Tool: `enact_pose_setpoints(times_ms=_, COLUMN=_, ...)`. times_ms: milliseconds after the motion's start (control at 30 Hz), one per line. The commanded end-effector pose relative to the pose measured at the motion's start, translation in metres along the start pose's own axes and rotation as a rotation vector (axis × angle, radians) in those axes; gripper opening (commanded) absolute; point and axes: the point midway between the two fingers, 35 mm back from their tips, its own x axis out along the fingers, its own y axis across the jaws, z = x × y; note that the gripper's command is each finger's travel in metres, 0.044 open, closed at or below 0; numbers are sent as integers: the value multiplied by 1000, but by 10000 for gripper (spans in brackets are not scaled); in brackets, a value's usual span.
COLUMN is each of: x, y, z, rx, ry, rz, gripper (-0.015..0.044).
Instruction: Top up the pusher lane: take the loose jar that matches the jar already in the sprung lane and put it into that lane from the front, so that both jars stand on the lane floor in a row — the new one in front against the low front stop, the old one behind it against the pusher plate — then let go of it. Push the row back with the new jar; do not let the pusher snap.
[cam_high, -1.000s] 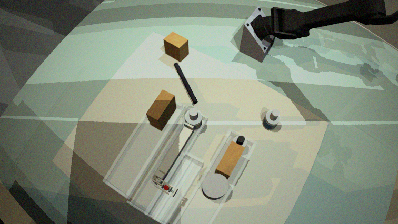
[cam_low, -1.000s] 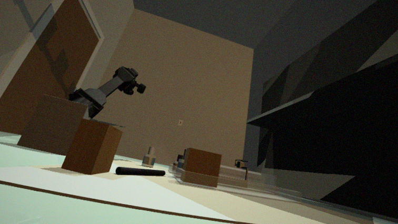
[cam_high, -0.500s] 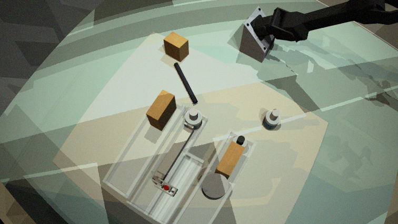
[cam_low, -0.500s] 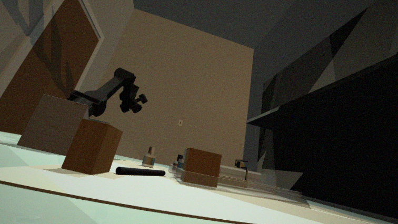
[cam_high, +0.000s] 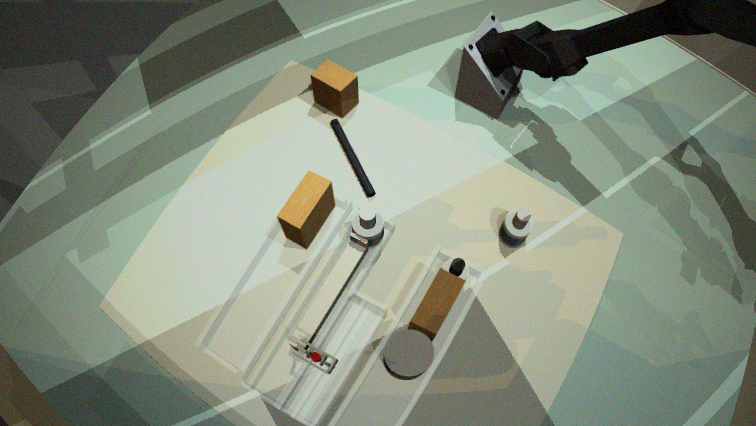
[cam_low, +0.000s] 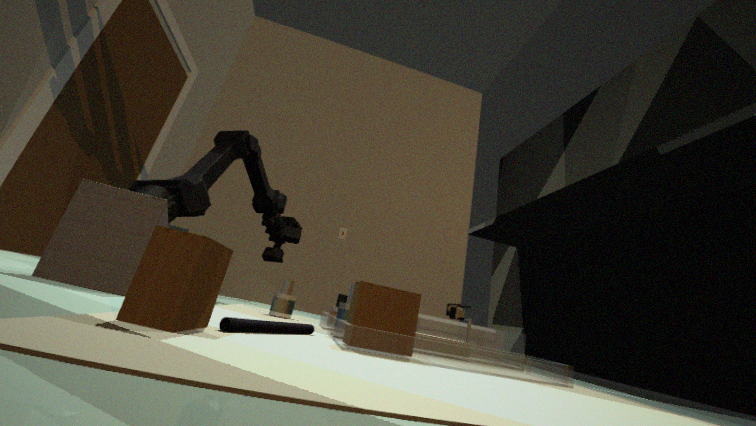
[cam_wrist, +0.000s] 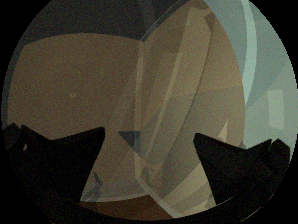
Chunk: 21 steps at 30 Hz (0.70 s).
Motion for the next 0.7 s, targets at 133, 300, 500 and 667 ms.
enact_pose_setpoints(times_ms=133, x=-20, y=-72, z=92, rx=-292, ry=-104, rz=-286, gripper=440)
enact_pose_setpoints(times_ms=300, x=-38, y=-102, z=133, rx=-372, ry=-143, rz=-413, gripper=440)
enact_pose_setpoints(times_ms=500, x=-73, y=-141, z=182, rx=-469, ry=-159, rz=-605, gripper=440)
enact_pose_setpoints(times_ms=667, x=-131, y=-186, z=229, rx=-542, ry=-122, rz=-851, gripper=440)
